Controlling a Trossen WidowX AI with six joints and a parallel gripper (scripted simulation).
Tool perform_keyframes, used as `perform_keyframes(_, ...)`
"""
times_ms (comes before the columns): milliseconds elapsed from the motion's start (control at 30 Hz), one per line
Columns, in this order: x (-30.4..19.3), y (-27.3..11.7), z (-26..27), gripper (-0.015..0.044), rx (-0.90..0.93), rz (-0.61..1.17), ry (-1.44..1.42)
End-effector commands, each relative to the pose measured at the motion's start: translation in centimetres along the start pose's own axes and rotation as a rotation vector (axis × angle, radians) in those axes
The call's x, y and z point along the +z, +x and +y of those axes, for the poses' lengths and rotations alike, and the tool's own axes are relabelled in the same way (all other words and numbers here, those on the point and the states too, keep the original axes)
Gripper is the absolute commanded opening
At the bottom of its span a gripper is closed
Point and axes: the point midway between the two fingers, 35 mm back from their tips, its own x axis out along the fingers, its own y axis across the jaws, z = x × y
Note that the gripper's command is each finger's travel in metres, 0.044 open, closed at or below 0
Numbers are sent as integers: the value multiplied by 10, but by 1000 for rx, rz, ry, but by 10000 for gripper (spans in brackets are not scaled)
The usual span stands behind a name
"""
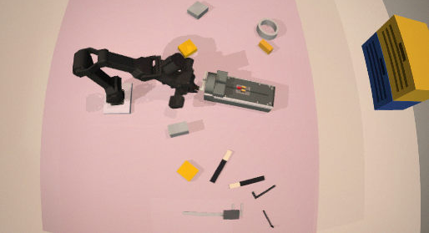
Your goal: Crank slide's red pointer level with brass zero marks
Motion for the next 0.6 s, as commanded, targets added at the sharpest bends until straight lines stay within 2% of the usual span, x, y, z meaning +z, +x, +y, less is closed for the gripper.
perform_keyframes(0, -7, 7, 2, 0, -2, 12, 1)
perform_keyframes(567, -17, 17, 18, 0, -1, 12, 2)
